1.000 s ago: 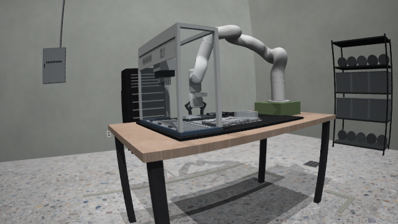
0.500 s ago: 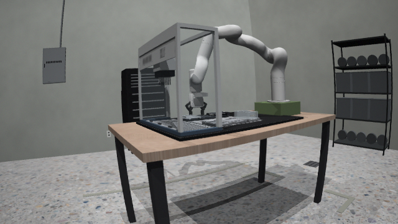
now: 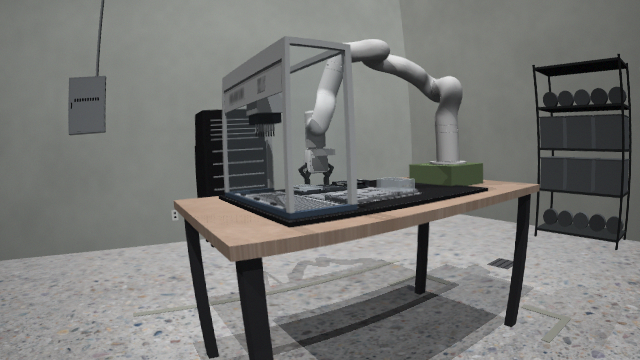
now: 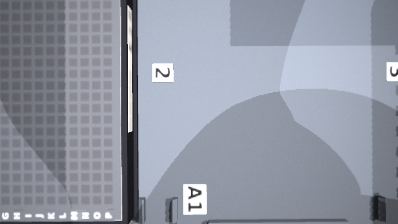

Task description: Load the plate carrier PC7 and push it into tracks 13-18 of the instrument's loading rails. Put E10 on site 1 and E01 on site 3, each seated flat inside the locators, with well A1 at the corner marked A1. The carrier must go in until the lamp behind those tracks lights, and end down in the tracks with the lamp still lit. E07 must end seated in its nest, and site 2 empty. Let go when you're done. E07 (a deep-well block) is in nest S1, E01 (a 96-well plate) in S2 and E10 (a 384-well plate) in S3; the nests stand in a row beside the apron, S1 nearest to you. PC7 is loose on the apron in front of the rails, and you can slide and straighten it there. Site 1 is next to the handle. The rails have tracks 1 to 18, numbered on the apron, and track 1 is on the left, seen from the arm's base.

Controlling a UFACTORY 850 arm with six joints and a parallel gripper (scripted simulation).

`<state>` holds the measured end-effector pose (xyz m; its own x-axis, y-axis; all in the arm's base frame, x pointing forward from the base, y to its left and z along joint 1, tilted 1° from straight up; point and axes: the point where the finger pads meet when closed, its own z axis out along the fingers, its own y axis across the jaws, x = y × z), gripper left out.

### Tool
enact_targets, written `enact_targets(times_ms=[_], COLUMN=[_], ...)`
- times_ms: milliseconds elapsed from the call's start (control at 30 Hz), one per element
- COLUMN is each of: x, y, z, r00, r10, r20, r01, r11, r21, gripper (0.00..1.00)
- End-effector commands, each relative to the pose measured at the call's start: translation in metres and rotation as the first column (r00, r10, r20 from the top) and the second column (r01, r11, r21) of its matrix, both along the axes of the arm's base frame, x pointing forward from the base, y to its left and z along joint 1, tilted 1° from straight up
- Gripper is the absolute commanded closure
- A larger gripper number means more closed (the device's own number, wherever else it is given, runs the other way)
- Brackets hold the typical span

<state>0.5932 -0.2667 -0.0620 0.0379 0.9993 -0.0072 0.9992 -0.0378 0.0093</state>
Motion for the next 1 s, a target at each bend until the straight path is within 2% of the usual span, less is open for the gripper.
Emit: enact_targets(times_ms=[0,967], x=[0.001,0.001], y=[0.001,0.014], z=[0.001,0.001], r00=[1.000,1.000], r10=[0.000,0.000], r20=[0.002,0.002], r01=[0.000,0.000], r11=[1.000,1.000], r21=[-0.001,-0.001], gripper=[0.00,0.00])
